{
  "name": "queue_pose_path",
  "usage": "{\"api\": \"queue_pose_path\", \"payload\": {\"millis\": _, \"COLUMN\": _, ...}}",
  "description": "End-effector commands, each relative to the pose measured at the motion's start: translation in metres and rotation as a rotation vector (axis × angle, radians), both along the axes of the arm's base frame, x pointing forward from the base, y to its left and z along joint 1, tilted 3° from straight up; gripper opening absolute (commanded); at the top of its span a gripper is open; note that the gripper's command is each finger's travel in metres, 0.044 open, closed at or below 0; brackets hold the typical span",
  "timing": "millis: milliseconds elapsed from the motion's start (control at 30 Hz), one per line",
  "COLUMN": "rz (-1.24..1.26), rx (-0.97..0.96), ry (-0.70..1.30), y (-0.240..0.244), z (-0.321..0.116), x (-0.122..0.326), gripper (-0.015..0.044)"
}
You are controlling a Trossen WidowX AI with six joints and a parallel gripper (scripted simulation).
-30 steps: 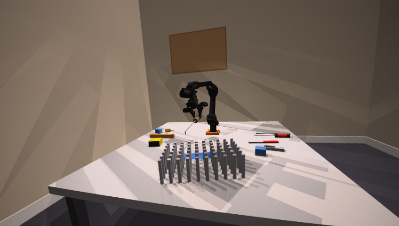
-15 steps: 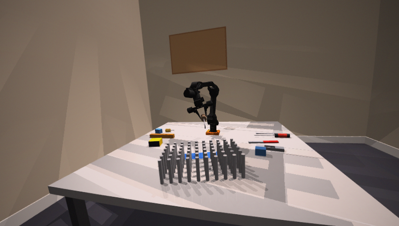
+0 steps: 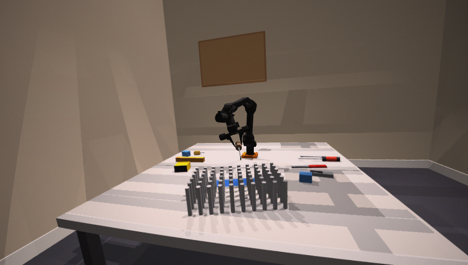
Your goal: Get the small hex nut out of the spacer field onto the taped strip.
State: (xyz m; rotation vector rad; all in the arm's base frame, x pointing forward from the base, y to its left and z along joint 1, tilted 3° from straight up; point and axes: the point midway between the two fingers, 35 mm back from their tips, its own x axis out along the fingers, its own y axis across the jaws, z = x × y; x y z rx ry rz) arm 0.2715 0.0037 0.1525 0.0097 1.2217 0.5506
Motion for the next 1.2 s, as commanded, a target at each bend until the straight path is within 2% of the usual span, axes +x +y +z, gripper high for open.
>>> {"api": "queue_pose_path", "payload": {"millis": 0, "rz": 0.006, "rx": 0.006, "ry": -0.008, "y": 0.001, "z": -0.016, "x": 0.002, "gripper": 0.0}}
{"api": "queue_pose_path", "payload": {"millis": 633, "rz": 0.006, "rx": 0.007, "ry": -0.01, "y": 0.005, "z": -0.105, "x": -0.012, "gripper": 0.0}}
{"api": "queue_pose_path", "payload": {"millis": 1167, "rz": 0.005, "rx": 0.007, "ry": -0.012, "y": 0.009, "z": -0.108, "x": -0.004, "gripper": 0.0}}
